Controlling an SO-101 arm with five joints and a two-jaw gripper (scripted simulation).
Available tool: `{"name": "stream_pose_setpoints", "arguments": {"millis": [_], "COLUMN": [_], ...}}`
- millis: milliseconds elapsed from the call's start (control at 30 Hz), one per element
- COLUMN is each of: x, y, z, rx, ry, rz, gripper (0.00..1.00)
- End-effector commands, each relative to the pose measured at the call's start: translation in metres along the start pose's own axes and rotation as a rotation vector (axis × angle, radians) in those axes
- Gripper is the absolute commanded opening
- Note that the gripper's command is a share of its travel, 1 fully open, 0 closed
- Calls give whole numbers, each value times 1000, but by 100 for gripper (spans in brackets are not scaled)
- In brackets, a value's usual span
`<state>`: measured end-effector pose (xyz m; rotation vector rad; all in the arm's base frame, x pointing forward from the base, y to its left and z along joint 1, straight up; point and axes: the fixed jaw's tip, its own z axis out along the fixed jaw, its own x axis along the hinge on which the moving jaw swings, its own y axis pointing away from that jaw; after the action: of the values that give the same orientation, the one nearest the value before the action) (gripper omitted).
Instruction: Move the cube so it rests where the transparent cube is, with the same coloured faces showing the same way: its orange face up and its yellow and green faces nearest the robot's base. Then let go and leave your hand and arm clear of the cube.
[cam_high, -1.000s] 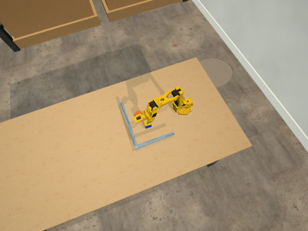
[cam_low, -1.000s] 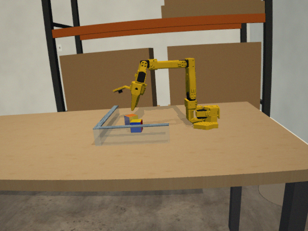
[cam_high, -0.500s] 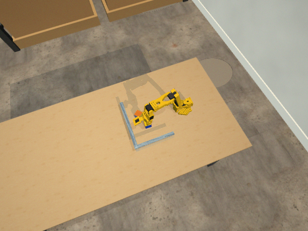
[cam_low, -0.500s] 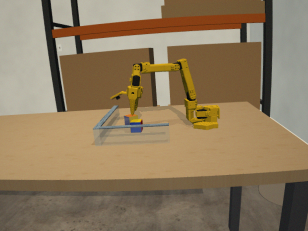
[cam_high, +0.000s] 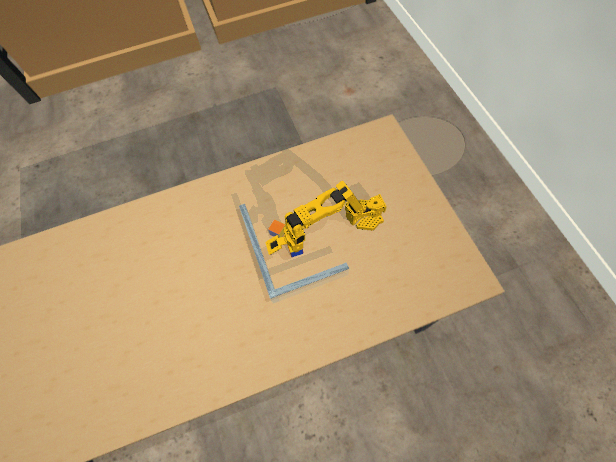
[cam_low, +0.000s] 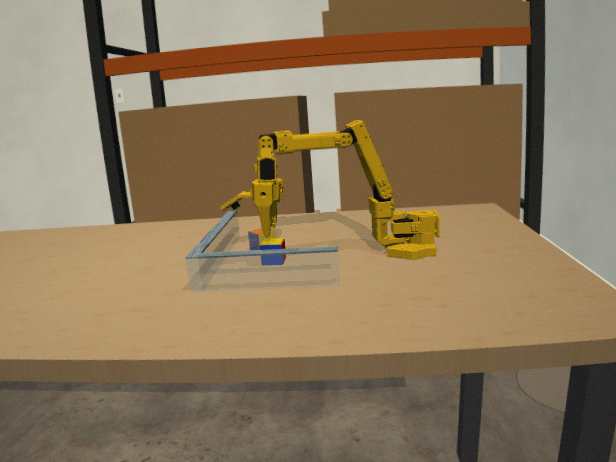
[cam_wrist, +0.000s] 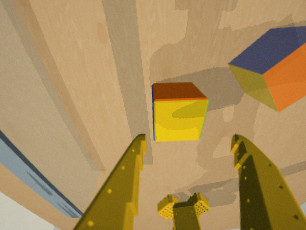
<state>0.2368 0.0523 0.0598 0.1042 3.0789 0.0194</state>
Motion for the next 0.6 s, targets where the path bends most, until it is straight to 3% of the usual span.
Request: {"name": "stream_pose_setpoints", "arguments": {"millis": [0, 567], "x": [-13, -13], "y": [5, 5], "z": [-21, -16], "rx": [-26, -15], "ry": [-92, -50], "rz": [2, 8], "gripper": [35, 35]}}
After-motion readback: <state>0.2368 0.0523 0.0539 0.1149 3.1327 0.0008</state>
